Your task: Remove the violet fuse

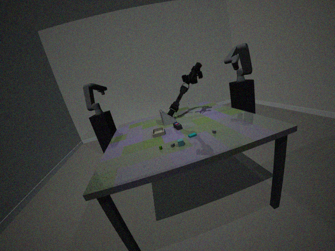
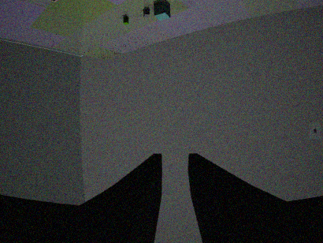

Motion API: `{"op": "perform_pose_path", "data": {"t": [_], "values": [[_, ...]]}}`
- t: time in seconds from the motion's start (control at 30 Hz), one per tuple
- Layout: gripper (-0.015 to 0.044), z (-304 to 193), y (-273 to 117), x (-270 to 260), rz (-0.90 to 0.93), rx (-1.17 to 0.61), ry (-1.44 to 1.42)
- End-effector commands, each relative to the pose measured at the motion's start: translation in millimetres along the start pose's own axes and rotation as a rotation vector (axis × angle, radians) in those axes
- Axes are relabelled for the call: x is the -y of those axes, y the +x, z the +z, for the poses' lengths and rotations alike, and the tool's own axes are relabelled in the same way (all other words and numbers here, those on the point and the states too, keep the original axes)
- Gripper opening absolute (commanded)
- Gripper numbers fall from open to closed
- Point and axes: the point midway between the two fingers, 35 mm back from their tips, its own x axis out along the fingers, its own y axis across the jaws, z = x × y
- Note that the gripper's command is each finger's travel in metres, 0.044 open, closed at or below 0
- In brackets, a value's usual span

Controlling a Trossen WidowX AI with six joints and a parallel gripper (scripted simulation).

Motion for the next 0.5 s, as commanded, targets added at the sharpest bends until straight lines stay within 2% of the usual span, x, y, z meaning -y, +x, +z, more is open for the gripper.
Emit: {"op": "perform_pose_path", "data": {"t": [0.0,0.27,0.47], "values": [[0.0067,20,68,-6,0.086,0.199,0.044],[0.0067,77,176,-42,0.254,0.583,0.223],[0.0067,137,237,-84,0.387,0.889,0.418]]}}
